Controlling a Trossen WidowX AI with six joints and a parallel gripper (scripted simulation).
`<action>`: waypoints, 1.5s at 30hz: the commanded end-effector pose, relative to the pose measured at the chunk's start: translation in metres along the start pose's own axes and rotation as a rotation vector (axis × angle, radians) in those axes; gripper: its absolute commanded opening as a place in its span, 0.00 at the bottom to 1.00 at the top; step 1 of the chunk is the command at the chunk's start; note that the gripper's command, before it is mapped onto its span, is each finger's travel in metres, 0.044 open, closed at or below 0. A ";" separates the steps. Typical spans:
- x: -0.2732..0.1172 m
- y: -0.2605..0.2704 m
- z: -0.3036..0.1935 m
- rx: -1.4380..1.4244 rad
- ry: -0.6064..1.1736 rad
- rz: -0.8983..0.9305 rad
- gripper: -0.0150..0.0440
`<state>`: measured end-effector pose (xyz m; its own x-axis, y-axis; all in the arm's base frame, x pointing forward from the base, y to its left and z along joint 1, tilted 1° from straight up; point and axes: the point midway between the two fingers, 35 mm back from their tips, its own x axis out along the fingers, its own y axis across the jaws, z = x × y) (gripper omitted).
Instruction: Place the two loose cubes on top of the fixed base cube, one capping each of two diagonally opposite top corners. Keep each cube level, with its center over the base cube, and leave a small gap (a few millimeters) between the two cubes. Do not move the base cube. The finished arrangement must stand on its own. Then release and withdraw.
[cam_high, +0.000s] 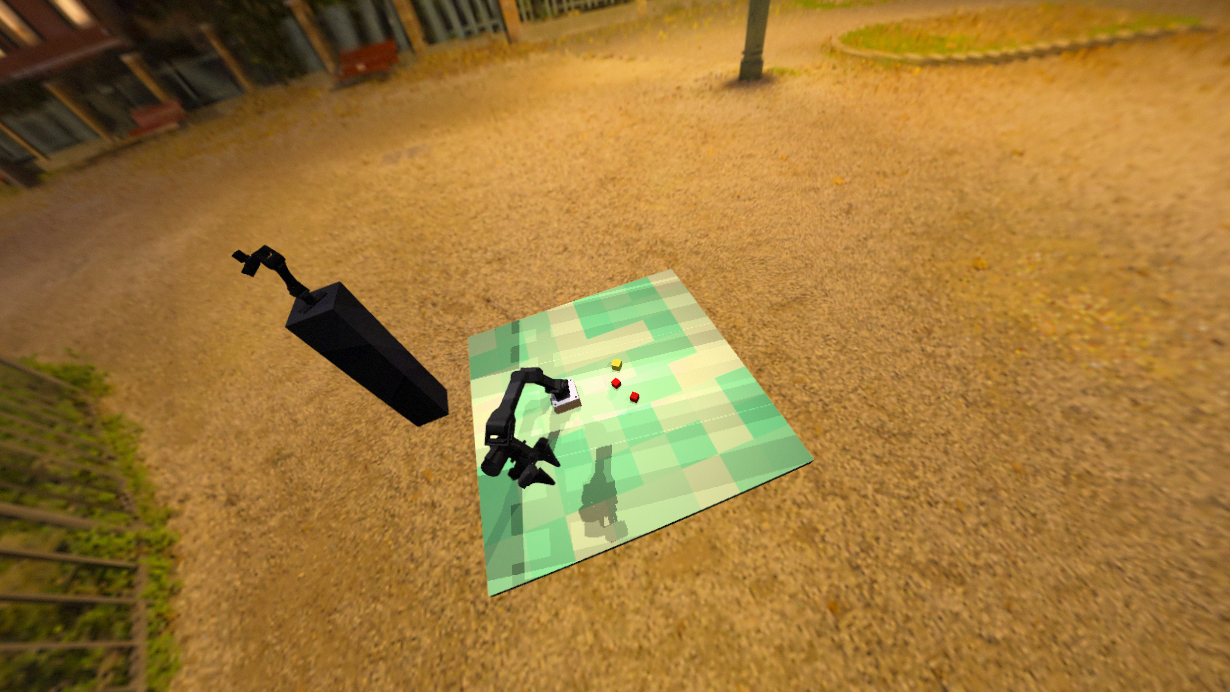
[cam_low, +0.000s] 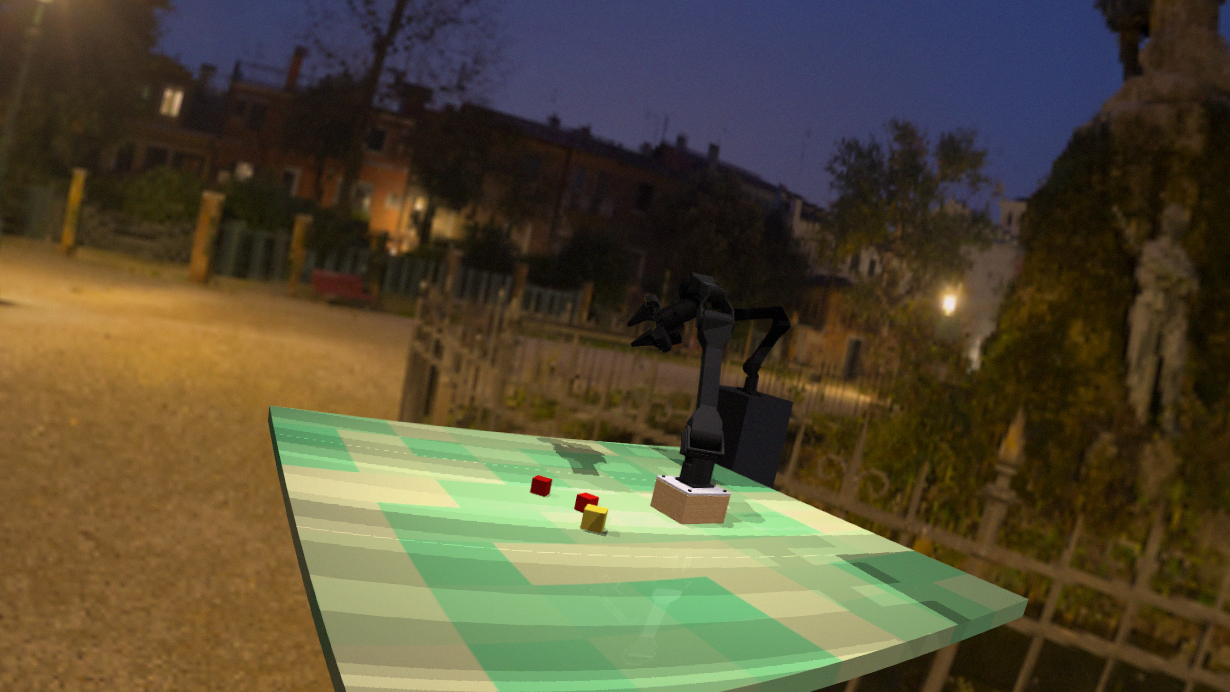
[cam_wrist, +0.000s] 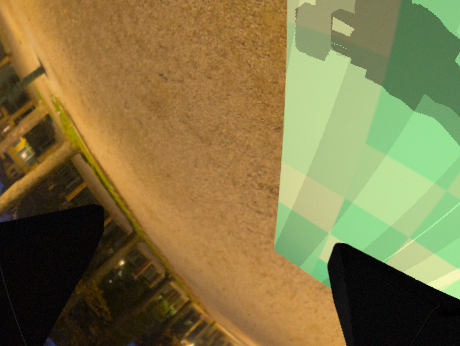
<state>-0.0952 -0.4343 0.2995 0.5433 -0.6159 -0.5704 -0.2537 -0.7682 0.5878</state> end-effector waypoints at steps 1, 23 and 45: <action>0.001 -0.001 -0.001 -0.006 0.001 -0.004 0.89; 0.129 -0.133 -0.138 -0.857 0.185 -0.437 0.70; 0.145 -0.325 -0.239 -1.843 0.600 -0.750 0.70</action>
<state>0.2450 -0.2608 0.1729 0.4183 0.0505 -0.9069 0.8544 0.3169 0.4117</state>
